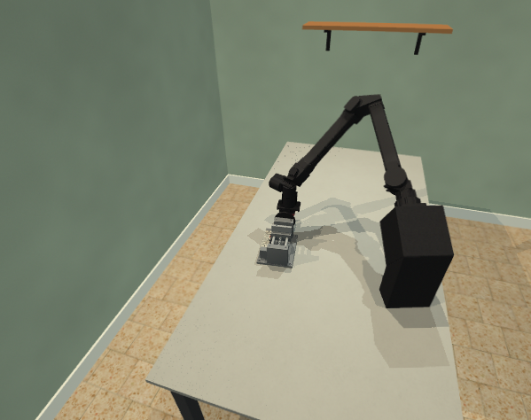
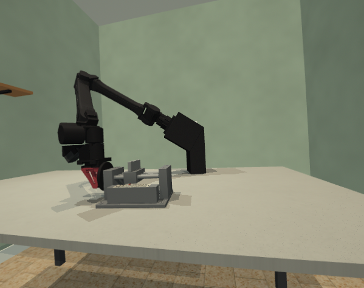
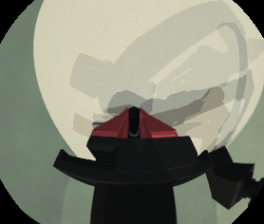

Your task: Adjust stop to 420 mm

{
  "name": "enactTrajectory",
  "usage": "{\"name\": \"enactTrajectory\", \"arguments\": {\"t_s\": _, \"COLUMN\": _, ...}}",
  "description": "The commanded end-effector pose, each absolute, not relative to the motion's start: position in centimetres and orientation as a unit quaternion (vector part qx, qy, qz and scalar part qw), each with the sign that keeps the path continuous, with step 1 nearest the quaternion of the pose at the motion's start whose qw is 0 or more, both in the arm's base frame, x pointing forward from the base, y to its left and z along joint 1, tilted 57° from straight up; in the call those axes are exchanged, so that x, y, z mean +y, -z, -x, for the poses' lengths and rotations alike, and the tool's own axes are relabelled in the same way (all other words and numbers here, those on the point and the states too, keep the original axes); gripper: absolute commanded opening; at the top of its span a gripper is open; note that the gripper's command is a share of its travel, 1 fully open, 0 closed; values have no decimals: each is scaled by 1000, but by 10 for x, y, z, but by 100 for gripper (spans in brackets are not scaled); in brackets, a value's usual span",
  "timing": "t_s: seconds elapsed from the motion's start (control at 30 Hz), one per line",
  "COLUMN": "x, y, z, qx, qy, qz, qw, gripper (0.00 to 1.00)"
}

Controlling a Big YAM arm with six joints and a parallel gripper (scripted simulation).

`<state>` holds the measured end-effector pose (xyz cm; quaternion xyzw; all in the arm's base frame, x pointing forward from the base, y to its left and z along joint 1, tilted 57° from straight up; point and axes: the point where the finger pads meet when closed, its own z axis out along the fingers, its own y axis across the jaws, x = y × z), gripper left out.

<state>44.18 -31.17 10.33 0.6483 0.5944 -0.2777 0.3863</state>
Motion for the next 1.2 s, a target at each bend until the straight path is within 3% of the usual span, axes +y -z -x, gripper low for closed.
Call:
{"name": "enactTrajectory", "arguments": {"t_s": 0.0, "x": -311, "y": -107, "z": -449, "qx": 591, "qy": 278, "qz": -649, "qw": 389, "gripper": 6}}
{"name": "enactTrajectory", "arguments": {"t_s": 1.17, "x": -309, "y": -114, "z": -416, "qx": 585, "qy": 280, "qz": -654, "qw": 391, "gripper": 6}}
